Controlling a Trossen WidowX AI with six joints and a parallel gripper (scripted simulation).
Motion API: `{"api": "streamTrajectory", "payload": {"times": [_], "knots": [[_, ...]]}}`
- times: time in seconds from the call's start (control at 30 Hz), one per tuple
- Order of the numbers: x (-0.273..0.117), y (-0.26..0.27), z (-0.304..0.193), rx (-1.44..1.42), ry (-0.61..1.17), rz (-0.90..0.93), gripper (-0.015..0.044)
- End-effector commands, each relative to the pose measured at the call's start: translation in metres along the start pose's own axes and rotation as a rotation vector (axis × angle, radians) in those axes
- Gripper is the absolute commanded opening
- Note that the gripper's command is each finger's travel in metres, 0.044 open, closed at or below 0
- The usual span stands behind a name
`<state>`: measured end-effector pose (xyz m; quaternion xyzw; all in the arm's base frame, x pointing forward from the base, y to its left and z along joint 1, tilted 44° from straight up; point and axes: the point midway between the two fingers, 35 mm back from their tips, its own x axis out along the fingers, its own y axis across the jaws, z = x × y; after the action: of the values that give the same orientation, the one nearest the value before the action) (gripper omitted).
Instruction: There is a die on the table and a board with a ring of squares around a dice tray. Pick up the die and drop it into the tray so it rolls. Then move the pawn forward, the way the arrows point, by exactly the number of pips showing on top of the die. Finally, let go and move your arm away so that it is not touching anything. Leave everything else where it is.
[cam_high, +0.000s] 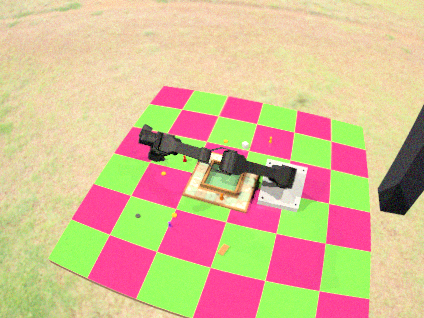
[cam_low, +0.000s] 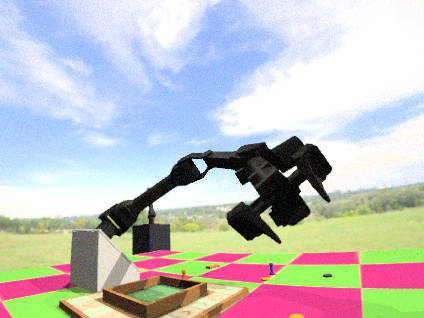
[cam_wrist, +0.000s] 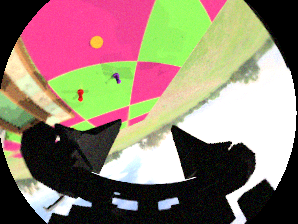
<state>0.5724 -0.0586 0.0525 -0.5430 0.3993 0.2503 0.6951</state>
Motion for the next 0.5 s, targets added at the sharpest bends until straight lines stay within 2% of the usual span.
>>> {"api": "streamTrajectory", "payload": {"times": [0.0,0.13,0.47], "knots": [[0.001,0.001,-0.001,0.004,0.001,0.003,0.0374],[0.013,0.019,-0.026,0.111,0.016,0.072,0.0275],[0.049,0.131,-0.137,0.683,0.109,0.410,0.0275]]}}
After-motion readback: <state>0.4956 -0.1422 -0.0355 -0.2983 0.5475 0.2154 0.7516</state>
